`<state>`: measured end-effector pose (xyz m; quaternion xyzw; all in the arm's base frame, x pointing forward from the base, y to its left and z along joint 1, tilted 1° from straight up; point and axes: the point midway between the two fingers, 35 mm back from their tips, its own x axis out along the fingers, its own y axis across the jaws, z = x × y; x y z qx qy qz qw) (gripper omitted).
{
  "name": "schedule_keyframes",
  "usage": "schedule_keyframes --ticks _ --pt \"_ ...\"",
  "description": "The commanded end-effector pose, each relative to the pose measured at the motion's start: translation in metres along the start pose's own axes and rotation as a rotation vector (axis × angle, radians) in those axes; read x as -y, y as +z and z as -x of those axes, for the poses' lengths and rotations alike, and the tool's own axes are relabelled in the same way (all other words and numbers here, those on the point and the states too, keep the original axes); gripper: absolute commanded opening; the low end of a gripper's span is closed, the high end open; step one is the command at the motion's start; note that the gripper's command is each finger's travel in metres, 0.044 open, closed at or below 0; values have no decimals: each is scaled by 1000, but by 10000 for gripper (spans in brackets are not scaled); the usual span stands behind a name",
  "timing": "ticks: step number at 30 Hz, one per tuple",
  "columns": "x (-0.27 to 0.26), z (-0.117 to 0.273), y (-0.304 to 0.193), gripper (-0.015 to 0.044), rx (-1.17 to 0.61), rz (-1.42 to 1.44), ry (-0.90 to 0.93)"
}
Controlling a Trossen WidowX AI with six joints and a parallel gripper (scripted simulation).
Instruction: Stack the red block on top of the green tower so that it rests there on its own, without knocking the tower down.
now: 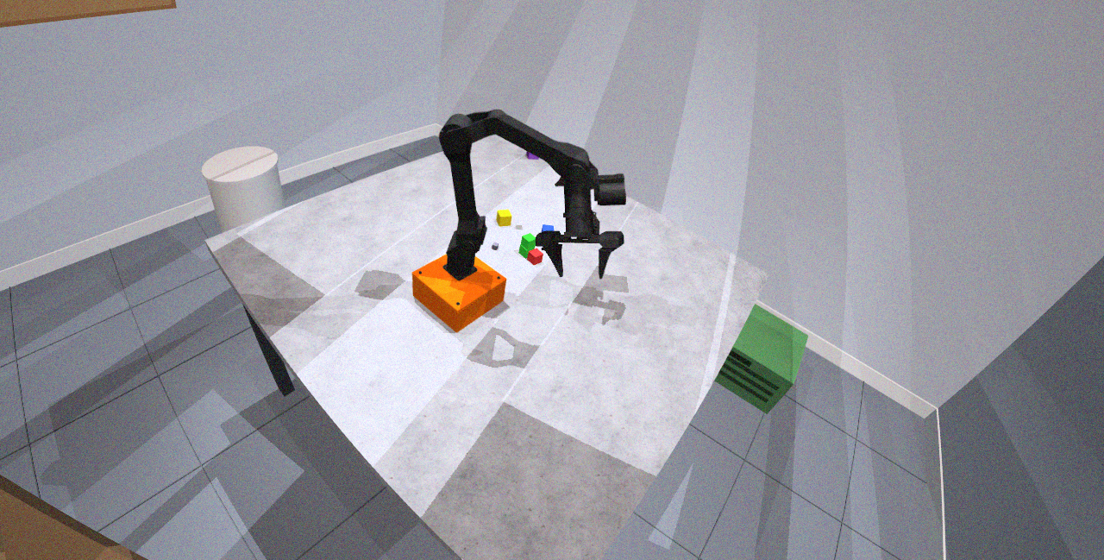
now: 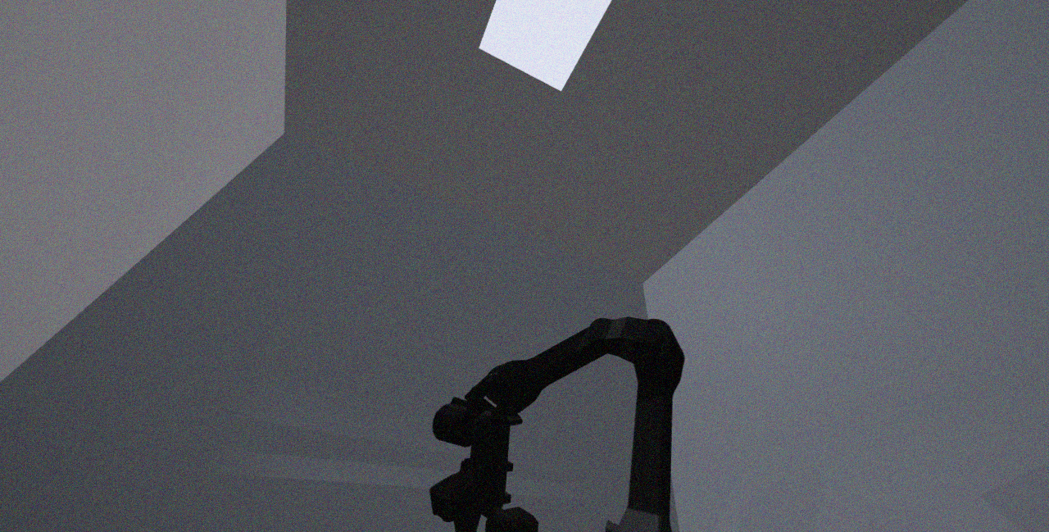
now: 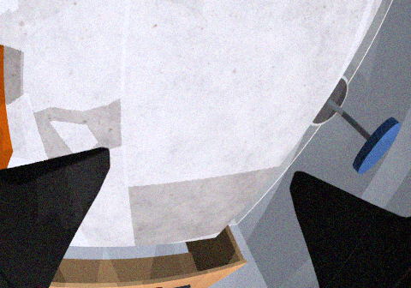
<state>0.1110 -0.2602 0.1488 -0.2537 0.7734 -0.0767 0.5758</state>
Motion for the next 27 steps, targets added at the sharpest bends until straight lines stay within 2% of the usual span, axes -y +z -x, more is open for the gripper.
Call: schedule_keyframes --ticks 1,15,27 --pt "-12 2 38 440 90 149 19" --pt "-84 26 147 440 359 662 81" --pt "-176 52 199 440 547 1098 148"
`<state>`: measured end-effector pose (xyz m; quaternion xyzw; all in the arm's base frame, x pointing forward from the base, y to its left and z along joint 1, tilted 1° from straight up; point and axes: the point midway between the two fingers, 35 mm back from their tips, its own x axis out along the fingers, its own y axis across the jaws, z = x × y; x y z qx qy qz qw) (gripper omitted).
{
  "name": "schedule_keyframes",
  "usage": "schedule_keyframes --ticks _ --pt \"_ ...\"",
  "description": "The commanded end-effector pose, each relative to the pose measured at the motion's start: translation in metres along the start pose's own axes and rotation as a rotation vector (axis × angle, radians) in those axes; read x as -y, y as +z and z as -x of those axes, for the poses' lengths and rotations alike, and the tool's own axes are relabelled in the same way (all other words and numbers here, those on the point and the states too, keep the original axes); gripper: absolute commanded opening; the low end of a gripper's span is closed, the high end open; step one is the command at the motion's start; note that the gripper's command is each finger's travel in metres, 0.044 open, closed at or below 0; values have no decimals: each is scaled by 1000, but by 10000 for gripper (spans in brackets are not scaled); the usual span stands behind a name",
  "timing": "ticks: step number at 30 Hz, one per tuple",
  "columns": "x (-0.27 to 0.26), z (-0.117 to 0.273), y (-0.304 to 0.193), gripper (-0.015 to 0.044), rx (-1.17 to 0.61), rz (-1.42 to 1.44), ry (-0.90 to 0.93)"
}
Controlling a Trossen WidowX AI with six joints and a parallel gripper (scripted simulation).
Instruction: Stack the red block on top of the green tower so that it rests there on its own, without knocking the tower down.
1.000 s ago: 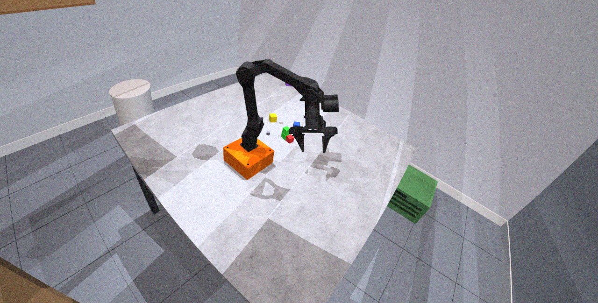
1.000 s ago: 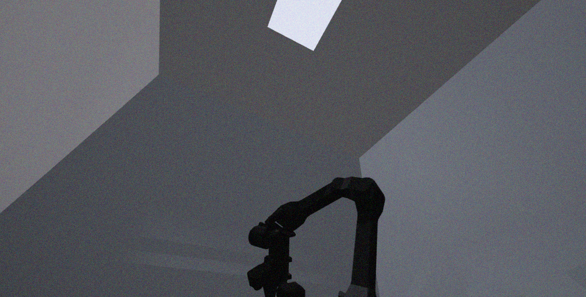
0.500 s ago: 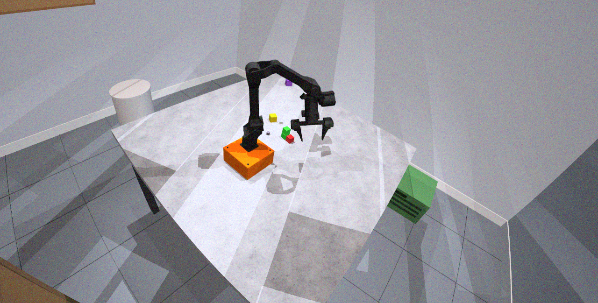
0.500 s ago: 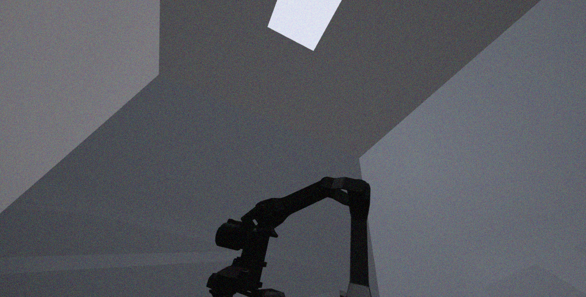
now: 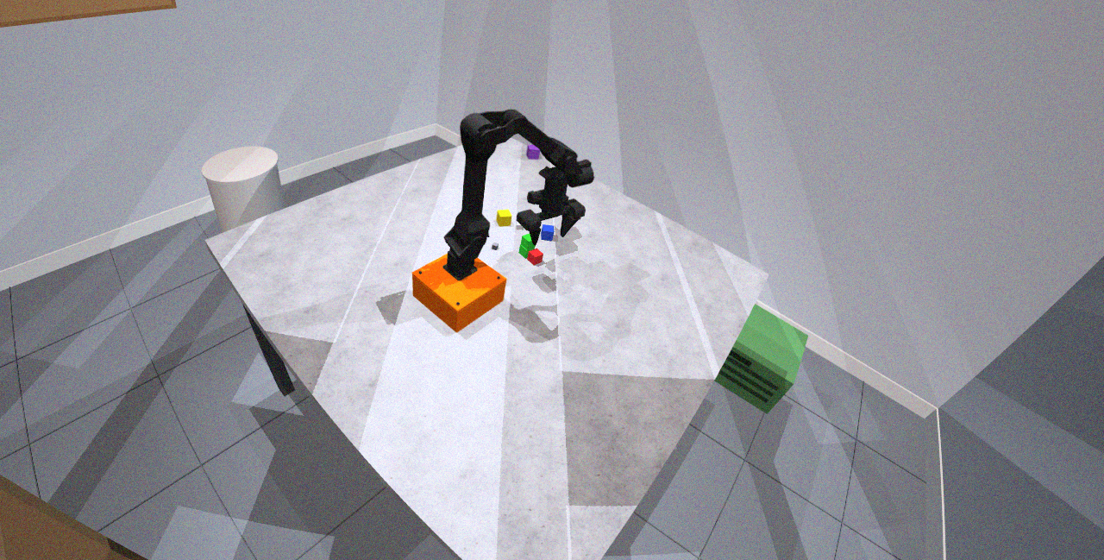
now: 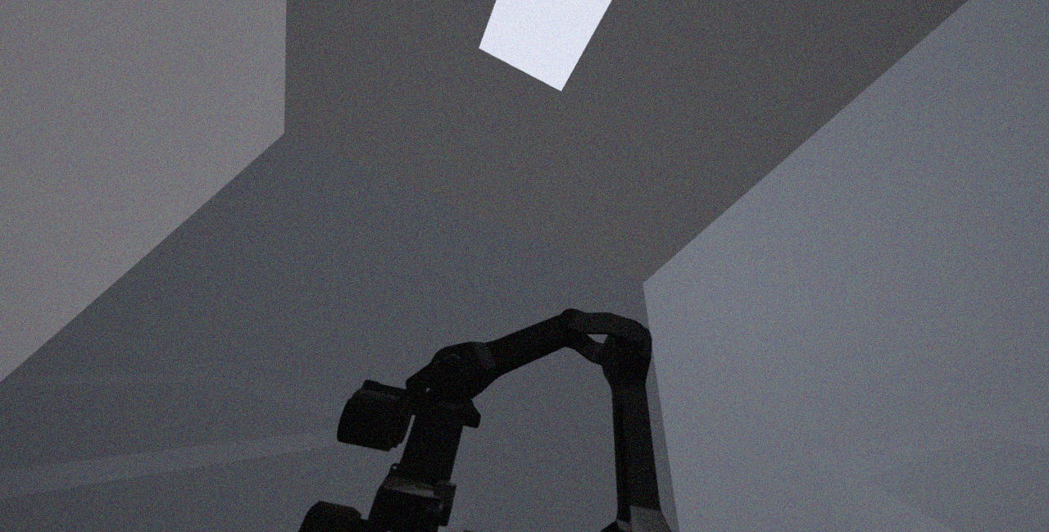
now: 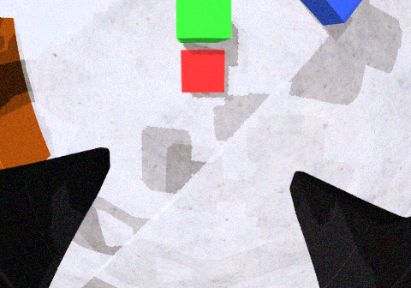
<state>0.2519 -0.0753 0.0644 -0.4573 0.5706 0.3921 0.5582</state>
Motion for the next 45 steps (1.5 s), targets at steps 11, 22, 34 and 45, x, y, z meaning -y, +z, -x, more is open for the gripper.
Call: schedule_keyframes --ticks 11,22,34,45 --pt "-1 -16 31 440 61 131 30" --pt "-4 -53 35 440 61 131 30" --pt "-4 -70 36 440 61 131 30" --pt "-5 -87 37 440 61 131 30"
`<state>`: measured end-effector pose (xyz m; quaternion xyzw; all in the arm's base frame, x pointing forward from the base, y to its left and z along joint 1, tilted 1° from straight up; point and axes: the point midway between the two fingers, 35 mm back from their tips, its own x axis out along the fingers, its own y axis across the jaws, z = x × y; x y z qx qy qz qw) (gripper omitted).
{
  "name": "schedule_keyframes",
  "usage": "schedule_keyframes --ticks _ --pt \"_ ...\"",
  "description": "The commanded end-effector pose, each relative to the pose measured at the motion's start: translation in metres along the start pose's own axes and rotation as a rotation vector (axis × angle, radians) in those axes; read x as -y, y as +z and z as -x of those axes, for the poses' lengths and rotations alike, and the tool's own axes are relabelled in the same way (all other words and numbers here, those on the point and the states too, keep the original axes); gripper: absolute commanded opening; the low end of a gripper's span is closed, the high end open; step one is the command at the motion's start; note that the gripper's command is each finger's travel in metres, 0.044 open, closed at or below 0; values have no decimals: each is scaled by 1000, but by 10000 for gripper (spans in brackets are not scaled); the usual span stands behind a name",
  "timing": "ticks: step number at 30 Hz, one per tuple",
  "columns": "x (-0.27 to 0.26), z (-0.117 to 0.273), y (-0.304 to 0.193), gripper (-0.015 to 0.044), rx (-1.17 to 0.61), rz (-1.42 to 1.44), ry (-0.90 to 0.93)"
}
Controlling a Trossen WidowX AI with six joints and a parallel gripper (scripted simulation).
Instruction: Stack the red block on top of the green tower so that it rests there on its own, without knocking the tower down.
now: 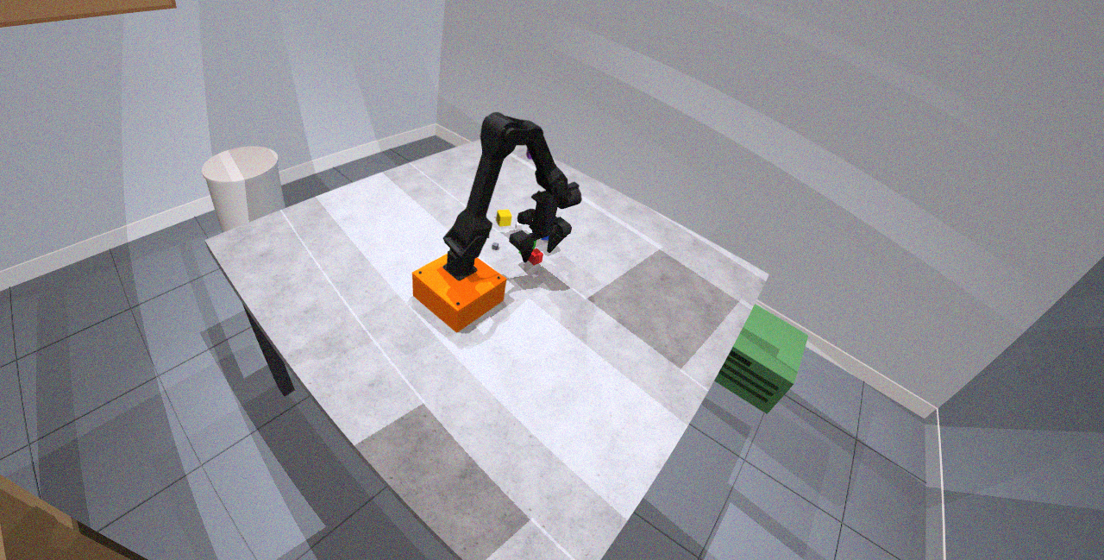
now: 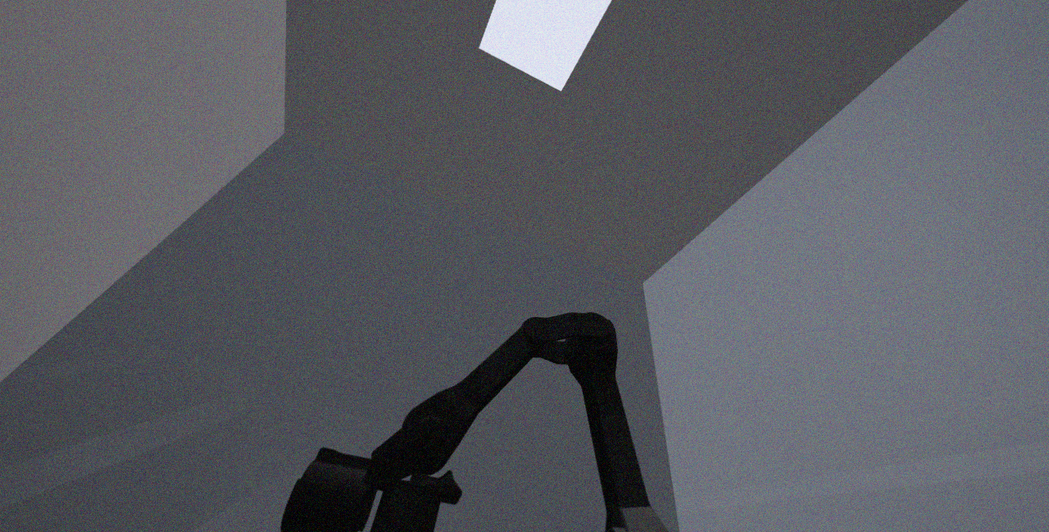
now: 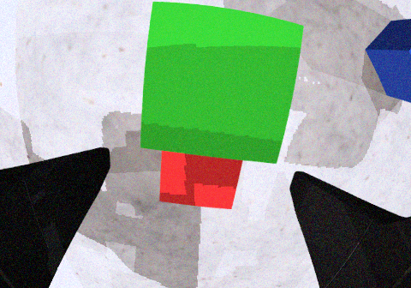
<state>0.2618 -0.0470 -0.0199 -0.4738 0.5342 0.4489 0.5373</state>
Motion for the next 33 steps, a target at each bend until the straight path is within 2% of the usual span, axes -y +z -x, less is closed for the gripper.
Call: schedule_keyframes --ticks 1,17,29,33 --pt "-1 -7 1 440 6 0 2" --pt "-2 -9 1 440 6 0 2" --pt "-2 -9 1 125 6 0 2" --pt "-2 -9 1 98 6 0 2"
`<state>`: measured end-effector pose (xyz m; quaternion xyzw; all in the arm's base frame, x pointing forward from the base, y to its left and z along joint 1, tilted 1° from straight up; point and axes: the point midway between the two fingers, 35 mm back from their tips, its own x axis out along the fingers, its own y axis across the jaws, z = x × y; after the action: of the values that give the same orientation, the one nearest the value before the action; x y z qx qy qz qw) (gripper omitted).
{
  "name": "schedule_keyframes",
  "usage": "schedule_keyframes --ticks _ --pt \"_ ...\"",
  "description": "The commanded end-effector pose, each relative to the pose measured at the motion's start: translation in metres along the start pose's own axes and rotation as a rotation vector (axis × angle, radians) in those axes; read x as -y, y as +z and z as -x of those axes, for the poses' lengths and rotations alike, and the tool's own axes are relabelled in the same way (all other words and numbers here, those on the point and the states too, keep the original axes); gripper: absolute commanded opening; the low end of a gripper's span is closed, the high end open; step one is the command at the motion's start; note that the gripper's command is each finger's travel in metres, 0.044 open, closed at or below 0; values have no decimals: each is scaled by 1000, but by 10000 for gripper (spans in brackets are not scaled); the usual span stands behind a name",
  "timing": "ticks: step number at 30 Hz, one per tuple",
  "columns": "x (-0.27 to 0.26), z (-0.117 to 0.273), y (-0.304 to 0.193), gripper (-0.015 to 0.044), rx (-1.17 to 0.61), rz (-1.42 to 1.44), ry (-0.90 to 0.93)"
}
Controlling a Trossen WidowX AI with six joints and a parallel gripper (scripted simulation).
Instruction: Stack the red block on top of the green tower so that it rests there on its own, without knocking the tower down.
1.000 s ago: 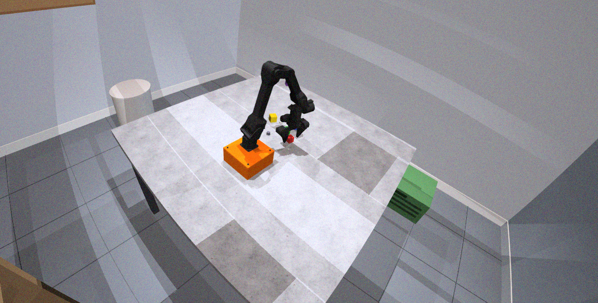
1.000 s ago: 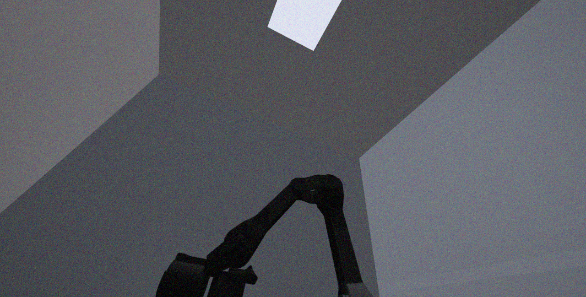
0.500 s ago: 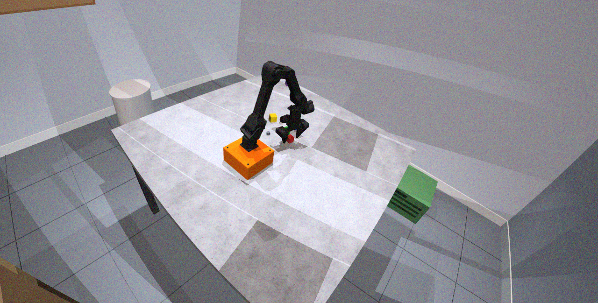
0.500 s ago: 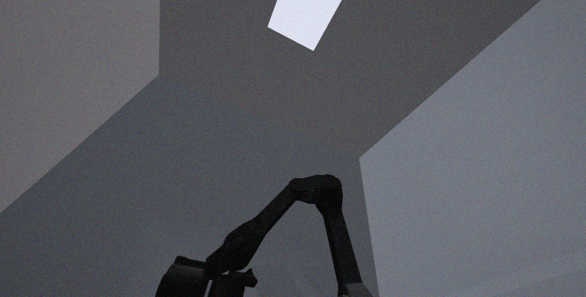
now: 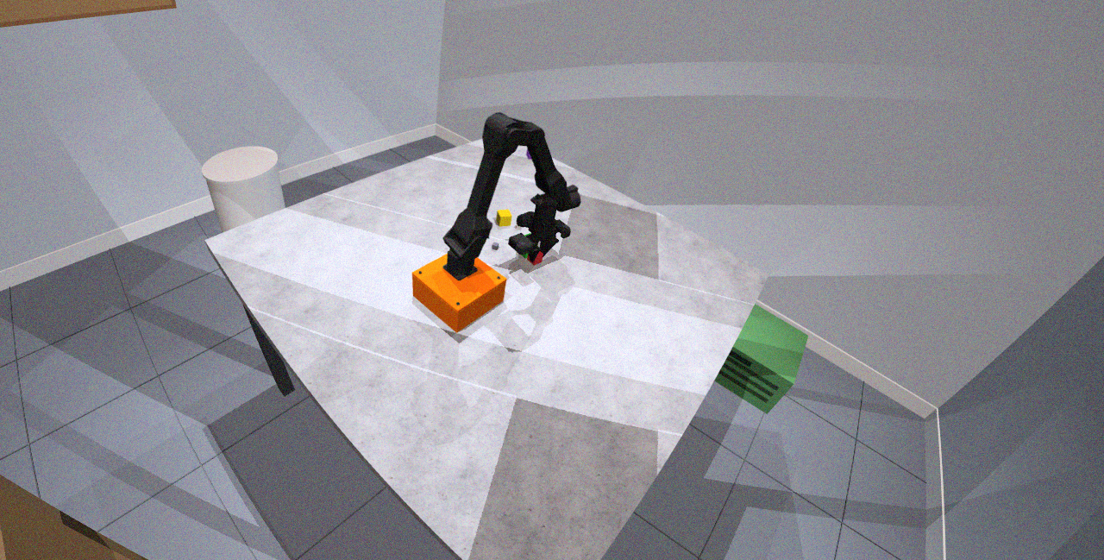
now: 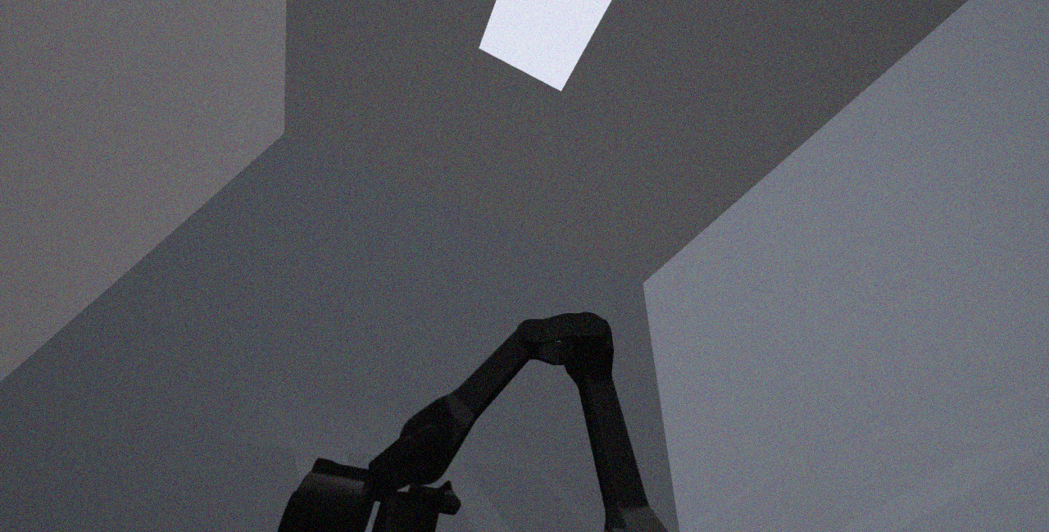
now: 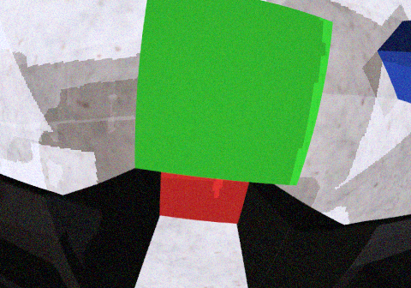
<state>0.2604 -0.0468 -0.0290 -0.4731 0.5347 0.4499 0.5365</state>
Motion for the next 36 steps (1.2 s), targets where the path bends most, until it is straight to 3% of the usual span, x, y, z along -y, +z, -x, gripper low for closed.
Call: schedule_keyframes --ticks 1,3,6,28,36 --pt "0 0 1 92 5 -1 -1" --pt "0 0 1 78 5 -1 -1" --pt "0 5 1 0 5 -1 -1" --pt "1 114 -1 0 6 -1 -2" --pt "1 117 -2 0 5 0 -2"
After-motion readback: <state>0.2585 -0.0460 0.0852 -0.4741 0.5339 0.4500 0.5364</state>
